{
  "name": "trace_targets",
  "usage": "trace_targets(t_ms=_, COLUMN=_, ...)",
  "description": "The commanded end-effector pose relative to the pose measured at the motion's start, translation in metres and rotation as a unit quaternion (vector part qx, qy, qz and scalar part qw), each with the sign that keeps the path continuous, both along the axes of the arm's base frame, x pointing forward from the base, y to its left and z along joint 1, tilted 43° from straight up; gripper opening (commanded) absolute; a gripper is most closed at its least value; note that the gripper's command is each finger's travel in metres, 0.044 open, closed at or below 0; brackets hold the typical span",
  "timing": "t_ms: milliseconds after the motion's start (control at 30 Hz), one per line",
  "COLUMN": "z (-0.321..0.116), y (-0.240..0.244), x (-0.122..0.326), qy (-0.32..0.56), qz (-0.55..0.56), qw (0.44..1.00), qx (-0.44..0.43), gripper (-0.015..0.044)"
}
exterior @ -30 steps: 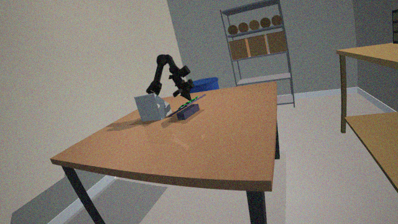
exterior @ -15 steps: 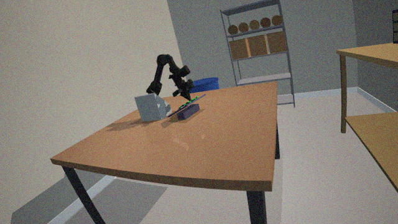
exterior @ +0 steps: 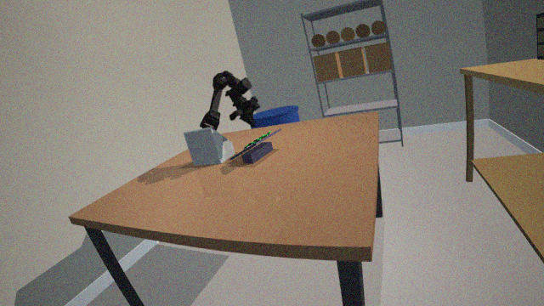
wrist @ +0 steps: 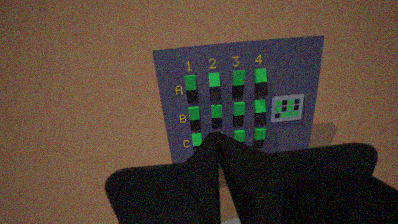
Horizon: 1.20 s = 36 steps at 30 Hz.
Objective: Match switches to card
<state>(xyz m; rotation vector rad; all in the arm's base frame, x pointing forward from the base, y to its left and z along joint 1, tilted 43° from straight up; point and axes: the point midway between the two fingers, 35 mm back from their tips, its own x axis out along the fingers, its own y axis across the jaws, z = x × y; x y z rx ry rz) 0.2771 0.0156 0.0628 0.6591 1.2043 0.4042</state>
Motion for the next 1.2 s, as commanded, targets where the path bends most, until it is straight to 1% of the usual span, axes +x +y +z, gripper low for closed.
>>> trace_targets(t_ms=0, z=-0.007, y=-0.011, x=0.005, qy=0.003, qz=0.0, qw=1.0, qx=0.004, gripper=0.0)
trace_targets(t_ms=67, z=-0.009, y=-0.009, x=0.006, qy=0.004, qz=0.001, qw=1.0, qx=0.004, gripper=0.0)
trace_targets(t_ms=200, z=-0.032, y=0.011, x=0.017, qy=0.012, qz=0.009, qw=1.0, qx=0.005, gripper=0.0)
trace_targets(t_ms=1167, z=-0.049, y=0.026, x=0.024, qy=0.012, qz=0.009, qw=1.0, qx=0.006, gripper=0.0)
